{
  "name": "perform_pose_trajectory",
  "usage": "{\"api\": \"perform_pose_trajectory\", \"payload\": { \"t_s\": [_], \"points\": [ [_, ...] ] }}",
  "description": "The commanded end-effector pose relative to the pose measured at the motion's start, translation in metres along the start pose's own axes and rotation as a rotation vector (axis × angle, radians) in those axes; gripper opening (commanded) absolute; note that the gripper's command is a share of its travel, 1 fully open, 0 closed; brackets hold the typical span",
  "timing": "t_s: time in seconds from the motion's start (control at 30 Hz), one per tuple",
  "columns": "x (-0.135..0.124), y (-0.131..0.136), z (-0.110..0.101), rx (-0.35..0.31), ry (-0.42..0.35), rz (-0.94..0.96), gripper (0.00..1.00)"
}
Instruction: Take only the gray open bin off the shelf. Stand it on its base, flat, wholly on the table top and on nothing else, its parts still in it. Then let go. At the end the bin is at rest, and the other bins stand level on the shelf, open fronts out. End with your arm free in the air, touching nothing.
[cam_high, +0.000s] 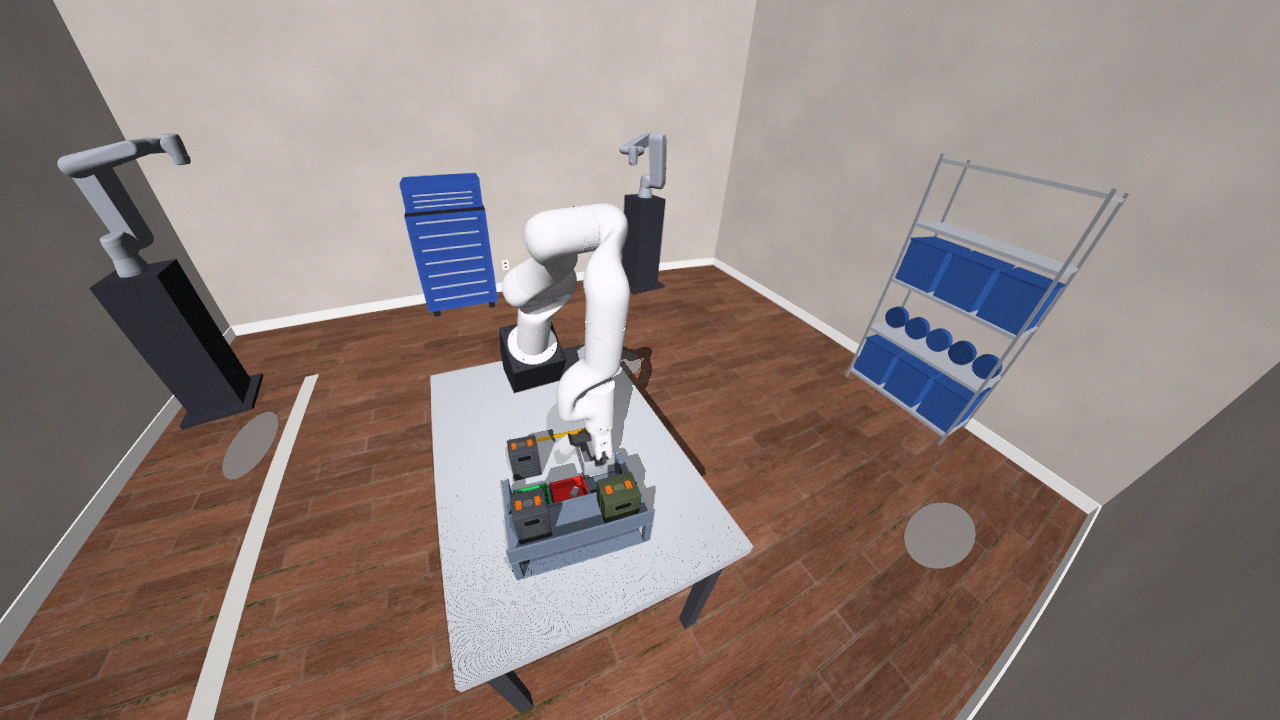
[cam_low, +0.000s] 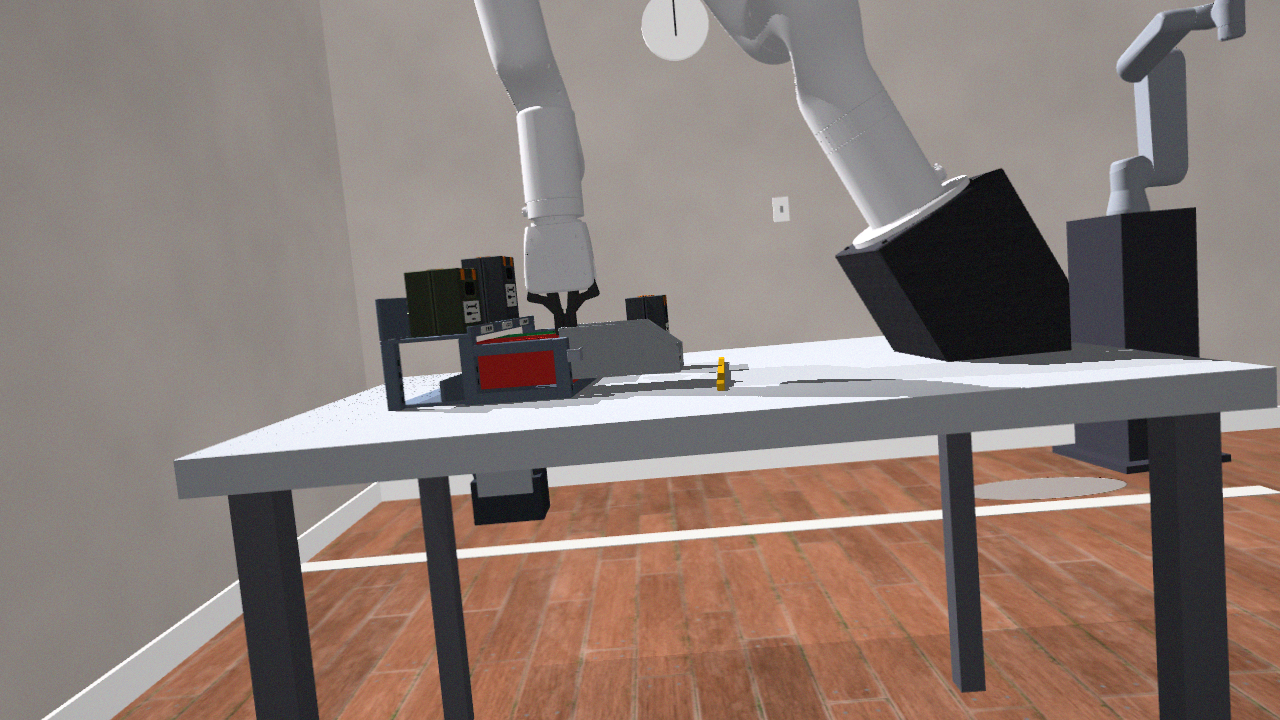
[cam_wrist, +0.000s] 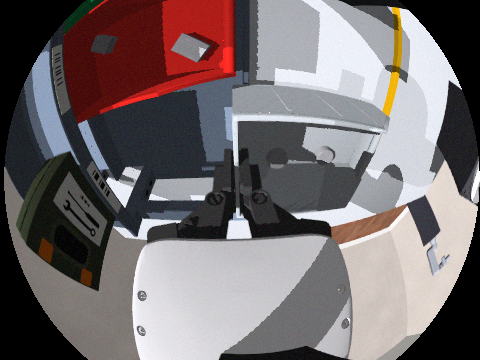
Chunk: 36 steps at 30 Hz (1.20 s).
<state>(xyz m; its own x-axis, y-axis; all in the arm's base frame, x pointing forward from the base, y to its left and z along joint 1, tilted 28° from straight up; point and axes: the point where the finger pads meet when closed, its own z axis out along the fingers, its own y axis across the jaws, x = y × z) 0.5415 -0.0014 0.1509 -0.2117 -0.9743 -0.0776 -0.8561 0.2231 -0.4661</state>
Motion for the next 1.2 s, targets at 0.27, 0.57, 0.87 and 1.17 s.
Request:
{"api": "perform_pose_trajectory", "payload": {
  "t_s": [0.27, 0.57, 0.87, 1.17],
  "points": [
    [0.0, 0.009, 0.0, 0.001, 0.0, 0.0, 0.0],
    [0.0, 0.015, 0.0, 0.001, 0.0, 0.0, 0.0],
    [0.0, 0.024, 0.0, 0.001, 0.0, 0.0, 0.0],
    [0.0, 0.024, 0.004, 0.001, 0.0, 0.0, 0.0]
  ]
}}
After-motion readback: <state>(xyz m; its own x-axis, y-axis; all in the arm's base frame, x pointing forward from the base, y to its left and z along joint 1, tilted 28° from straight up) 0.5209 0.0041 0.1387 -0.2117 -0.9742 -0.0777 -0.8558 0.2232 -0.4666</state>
